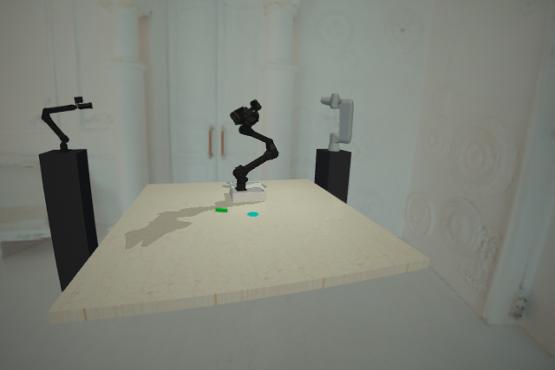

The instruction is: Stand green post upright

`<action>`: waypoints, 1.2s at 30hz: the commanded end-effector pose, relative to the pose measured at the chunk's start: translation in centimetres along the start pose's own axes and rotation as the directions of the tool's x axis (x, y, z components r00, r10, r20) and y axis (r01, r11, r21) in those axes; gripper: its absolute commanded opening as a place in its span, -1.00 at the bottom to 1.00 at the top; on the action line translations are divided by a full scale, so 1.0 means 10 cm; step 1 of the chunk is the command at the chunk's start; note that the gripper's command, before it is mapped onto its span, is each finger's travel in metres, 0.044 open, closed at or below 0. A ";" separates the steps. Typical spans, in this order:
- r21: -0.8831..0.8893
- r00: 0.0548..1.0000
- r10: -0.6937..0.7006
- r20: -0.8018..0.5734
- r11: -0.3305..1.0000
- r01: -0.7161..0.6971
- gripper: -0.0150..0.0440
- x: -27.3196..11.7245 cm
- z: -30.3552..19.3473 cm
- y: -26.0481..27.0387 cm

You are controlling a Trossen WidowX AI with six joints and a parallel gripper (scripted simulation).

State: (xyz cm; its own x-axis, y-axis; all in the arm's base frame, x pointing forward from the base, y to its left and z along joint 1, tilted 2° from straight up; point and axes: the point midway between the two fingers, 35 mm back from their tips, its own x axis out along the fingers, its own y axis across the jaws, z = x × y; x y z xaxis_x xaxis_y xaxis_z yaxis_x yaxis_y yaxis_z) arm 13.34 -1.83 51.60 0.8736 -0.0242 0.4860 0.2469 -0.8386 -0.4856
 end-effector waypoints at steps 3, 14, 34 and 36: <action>0.066 0.999 0.019 -0.027 0.998 -0.017 0.60 0.02 -0.09 0.13; 0.507 0.954 0.281 -0.108 0.841 -0.191 0.30 0.10 -0.32 1.33; 0.734 0.516 0.772 0.372 0.097 -0.673 0.30 -0.31 1.01 3.21; 0.698 0.439 0.783 0.441 0.009 -0.716 0.30 -0.42 1.21 3.30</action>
State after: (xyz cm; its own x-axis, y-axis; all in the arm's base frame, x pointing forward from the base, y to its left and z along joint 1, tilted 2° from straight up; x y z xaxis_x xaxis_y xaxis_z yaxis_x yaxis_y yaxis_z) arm 22.61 -23.12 27.94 0.8074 -0.4649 -0.3634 -0.2296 0.3197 -0.9193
